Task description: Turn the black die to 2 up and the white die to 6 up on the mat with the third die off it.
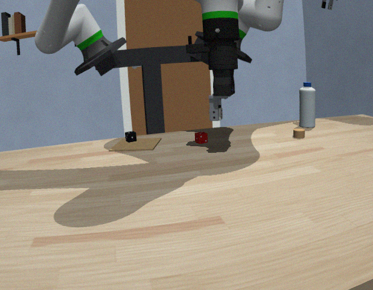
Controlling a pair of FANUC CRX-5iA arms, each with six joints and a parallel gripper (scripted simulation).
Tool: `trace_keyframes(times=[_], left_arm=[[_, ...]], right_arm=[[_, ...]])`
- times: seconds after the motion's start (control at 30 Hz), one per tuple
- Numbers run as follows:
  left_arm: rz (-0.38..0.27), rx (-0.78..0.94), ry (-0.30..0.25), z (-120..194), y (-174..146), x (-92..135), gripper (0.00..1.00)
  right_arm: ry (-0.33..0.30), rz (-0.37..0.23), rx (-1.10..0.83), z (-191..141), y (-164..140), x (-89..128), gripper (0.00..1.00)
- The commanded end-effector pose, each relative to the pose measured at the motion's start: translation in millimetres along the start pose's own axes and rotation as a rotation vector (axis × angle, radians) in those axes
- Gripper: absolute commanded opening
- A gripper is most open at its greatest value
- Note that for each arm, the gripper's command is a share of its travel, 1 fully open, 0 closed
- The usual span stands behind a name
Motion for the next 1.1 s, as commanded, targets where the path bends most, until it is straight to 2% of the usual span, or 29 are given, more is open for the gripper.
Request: trace_keyframes(times=[0.0,0.53,1.0,1.07], left_arm=[[-0.002,0.000,0.000,0,0,1,1.00],[-0.002,0.000,0.000,0,0,1,1.00],[-0.002,0.000,0.000,0,0,1,1.00],[-0.002,0.000,0.000,0,0,1,1.00]], right_arm=[[-0.001,-0.001,0.000,0,0,5,0.57],[-0.005,0.001,0.053,-2,-6,7,0.57],[-0.028,0.022,0.608,-14,-64,10,0.57],[-0.029,0.023,0.623,-14,-65,11,0.57]])
Point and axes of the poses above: on each arm, the point where the finger pads meet when closed, its own x axis back along the fingers, its own z axis across the jaws, y = z × x, the point moved 3 cm from there along x, back along the fingers, and after that the axes turned 7 degrees about x, right-handed, at the moved point
